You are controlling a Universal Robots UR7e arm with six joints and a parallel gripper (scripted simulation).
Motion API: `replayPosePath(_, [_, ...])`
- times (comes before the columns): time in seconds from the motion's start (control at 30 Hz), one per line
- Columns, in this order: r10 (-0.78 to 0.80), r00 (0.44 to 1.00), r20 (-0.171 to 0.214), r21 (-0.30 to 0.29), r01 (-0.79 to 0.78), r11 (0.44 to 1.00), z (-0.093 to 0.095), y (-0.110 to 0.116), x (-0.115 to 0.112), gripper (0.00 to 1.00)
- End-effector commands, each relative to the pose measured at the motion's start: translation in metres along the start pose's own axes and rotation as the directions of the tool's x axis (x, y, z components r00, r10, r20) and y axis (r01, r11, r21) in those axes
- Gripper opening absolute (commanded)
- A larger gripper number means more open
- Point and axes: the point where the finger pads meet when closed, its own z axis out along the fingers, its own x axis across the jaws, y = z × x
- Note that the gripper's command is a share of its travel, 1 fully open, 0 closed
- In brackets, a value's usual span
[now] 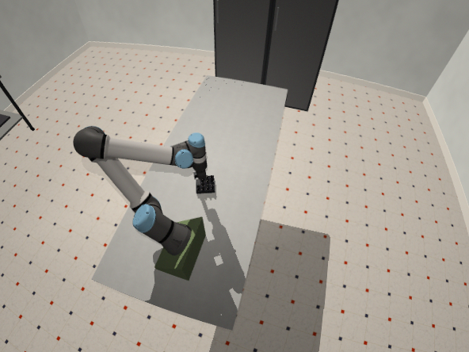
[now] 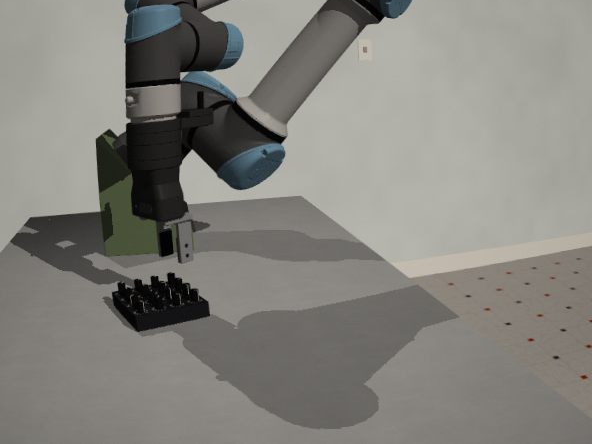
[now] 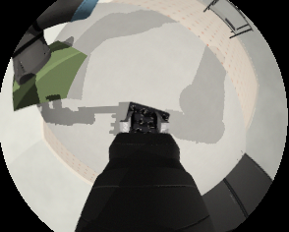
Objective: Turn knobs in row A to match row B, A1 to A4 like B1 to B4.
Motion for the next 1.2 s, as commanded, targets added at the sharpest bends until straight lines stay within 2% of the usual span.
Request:
replayPosePath(0.0, [0.000,1.000,0.000,-0.001,0.000,1.000,-0.005,0.000,0.000,1.00])
replayPosePath(0.23, [0.000,1.000,0.000,-0.001,0.000,1.000,-0.032,0.000,0.000,1.00])
replayPosePath(0.3, [0.000,1.000,0.000,-0.001,0.000,1.000,-0.032,0.000,0.000,1.00])
replayPosePath(0.6, [0.000,1.000,0.000,-0.001,0.000,1.000,-0.088,0.000,0.000,1.00])
replayPosePath(0.73, [0.000,1.000,0.000,-0.001,0.000,1.000,-0.106,0.000,0.000,1.00])
replayPosePath(0.93, [0.000,1.000,0.000,-0.001,0.000,1.000,-0.114,0.000,0.000,1.00])
replayPosePath(1.17, [0.000,1.000,0.000,-0.001,0.000,1.000,-0.115,0.000,0.000,1.00])
